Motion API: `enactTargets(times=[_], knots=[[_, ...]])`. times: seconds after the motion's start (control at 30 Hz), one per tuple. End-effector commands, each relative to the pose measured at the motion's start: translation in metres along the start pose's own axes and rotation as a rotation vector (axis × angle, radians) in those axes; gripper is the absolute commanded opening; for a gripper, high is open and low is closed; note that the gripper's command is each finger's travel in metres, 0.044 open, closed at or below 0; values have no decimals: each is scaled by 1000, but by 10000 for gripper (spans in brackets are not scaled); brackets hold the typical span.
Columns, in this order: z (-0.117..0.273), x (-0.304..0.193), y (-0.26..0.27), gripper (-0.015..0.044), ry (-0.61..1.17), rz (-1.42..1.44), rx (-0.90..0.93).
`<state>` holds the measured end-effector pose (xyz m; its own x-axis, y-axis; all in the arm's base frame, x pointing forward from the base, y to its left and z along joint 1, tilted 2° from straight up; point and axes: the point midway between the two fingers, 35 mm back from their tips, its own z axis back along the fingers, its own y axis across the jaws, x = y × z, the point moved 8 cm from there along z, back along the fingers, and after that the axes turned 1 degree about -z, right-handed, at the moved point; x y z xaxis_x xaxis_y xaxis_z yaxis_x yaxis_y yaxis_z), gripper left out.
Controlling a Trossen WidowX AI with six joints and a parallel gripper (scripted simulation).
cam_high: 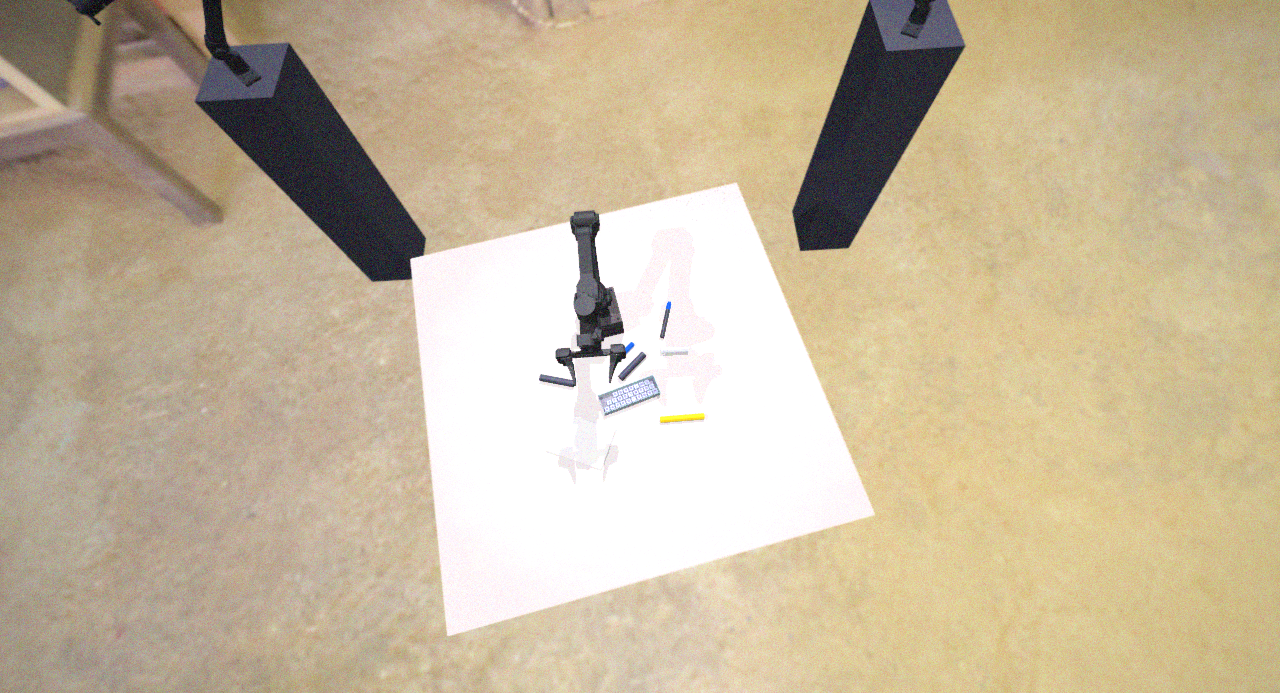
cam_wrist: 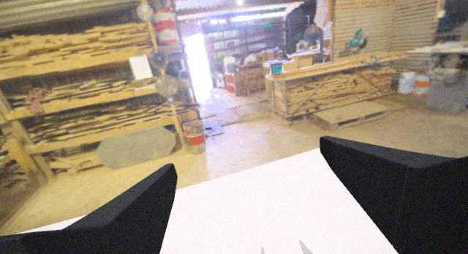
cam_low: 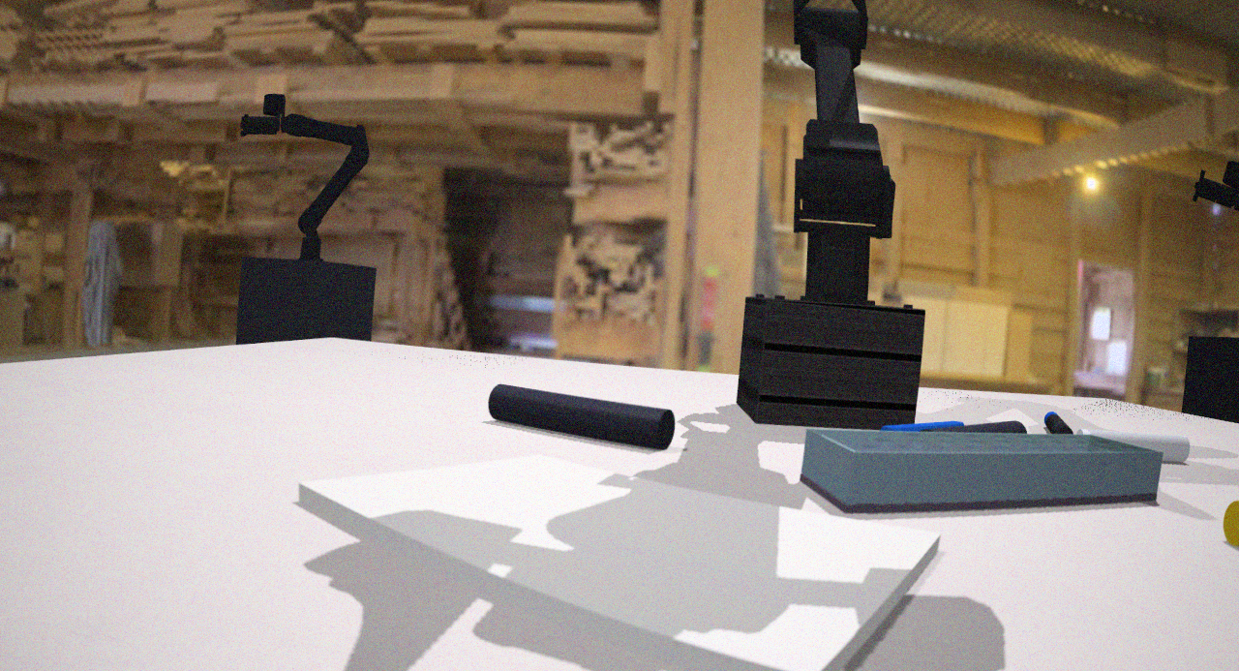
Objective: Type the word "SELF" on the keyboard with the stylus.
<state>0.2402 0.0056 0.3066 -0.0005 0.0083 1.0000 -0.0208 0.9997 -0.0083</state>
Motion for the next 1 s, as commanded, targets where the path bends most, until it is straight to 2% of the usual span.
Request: enactTargets(times=[0.0, 0.3, 0.53, 0.73, 0.97], knots=[[-1, -1, 1, 414, 11, -2, 3], [-50, -84, 53, 178, 562, -23, 147], [-54, -161, 102, 0, 1032, 51, 215], [-32, -228, 139, 0, 1451, 202, 217], [-28, -236, 143, 0, 1497, 224, 213]])
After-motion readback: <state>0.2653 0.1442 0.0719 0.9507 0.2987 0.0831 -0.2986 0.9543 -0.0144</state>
